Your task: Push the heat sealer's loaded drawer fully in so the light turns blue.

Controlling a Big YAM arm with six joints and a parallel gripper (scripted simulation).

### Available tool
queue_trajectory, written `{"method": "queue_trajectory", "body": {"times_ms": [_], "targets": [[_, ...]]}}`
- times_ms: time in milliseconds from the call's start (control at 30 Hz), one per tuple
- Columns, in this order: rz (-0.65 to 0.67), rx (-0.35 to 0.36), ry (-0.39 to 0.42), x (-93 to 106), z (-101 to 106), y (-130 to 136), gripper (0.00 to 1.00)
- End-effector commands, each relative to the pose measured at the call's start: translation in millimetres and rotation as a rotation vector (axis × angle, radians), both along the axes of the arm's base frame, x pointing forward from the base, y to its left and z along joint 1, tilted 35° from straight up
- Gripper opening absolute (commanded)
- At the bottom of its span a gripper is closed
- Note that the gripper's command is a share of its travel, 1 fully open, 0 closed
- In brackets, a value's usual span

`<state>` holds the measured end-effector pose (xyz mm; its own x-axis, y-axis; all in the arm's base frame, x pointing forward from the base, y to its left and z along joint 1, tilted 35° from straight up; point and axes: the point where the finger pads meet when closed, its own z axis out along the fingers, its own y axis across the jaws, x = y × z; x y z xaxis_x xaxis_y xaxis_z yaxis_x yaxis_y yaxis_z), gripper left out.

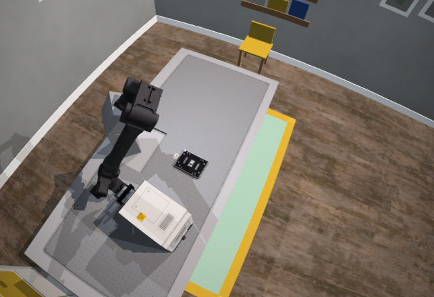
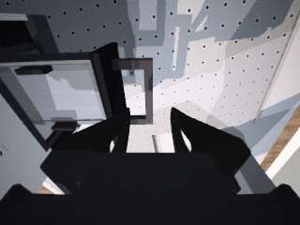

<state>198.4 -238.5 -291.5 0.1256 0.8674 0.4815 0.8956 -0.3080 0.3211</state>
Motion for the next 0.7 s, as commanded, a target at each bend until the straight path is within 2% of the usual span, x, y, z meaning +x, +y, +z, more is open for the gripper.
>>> {"method": "queue_trajectory", "body": {"times_ms": [0,333,367,667], "targets": [[0.001,-0.019,-0.010,-4.7,13.0,-11.0,0.45],[0.021,-0.023,-0.013,-2.1,19.7,-13.1,0.45],[-0.017,-0.010,-0.039,-14.2,7.3,-3.1,0.30],[-0.148,-0.047,-0.278,-30.3,-1.0,4.9,0.30]]}}
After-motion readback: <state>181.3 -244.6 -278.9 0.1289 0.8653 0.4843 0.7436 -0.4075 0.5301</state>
